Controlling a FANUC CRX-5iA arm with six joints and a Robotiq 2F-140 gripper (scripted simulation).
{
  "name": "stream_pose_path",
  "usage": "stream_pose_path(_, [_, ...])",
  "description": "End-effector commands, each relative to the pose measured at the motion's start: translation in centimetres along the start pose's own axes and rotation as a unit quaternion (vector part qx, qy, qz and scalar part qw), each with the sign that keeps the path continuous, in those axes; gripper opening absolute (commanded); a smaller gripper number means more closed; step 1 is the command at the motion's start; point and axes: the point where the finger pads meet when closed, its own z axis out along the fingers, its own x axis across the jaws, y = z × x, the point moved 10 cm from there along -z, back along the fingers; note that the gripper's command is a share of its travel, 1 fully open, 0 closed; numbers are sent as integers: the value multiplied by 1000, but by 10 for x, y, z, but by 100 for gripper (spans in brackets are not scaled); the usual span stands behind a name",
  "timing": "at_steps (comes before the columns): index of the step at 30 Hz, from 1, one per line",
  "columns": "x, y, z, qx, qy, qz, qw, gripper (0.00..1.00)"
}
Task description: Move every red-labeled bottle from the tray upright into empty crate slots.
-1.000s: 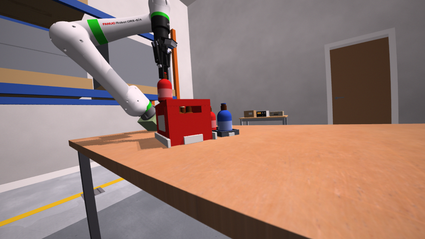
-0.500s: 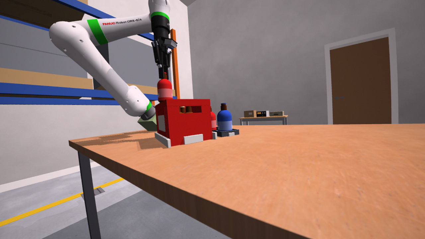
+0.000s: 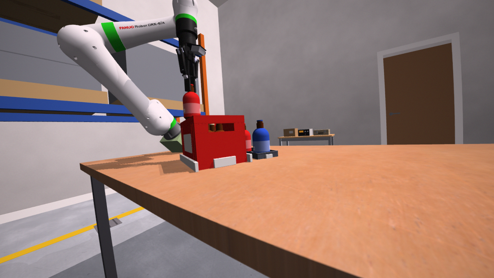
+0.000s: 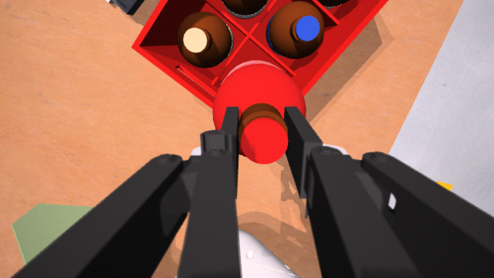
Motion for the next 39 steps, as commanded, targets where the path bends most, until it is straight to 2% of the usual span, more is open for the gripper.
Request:
stream_pose_path(1, [0,0,-1,1,0,0,1000,10])
stream_pose_path(39, [0,0,5,1,0,0,1000,10])
